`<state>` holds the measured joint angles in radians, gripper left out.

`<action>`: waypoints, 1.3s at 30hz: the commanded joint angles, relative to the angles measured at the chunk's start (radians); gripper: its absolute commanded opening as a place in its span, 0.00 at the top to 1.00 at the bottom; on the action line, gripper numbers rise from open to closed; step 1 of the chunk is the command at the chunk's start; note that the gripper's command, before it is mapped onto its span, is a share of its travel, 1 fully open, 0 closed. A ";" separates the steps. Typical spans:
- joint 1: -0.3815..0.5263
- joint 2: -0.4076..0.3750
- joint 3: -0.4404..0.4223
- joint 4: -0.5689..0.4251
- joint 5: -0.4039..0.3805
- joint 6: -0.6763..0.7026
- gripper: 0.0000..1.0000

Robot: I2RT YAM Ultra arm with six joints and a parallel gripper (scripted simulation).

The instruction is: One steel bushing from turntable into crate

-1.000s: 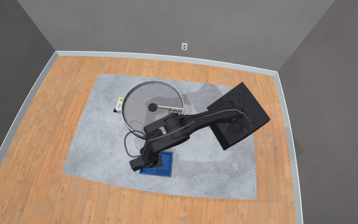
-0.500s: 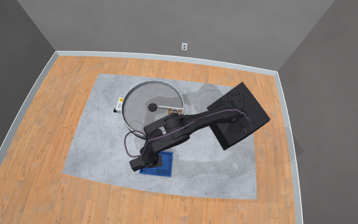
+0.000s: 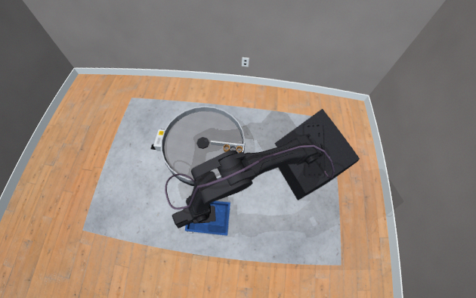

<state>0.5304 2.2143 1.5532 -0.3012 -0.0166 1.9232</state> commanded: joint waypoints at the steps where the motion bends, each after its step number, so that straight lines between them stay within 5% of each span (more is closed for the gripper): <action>1: 0.002 -0.028 0.009 -0.015 0.010 0.005 1.00; 39: 0.012 -0.030 0.028 -0.018 0.012 0.008 1.00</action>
<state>0.5304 2.2143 1.5532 -0.3012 -0.0166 1.9244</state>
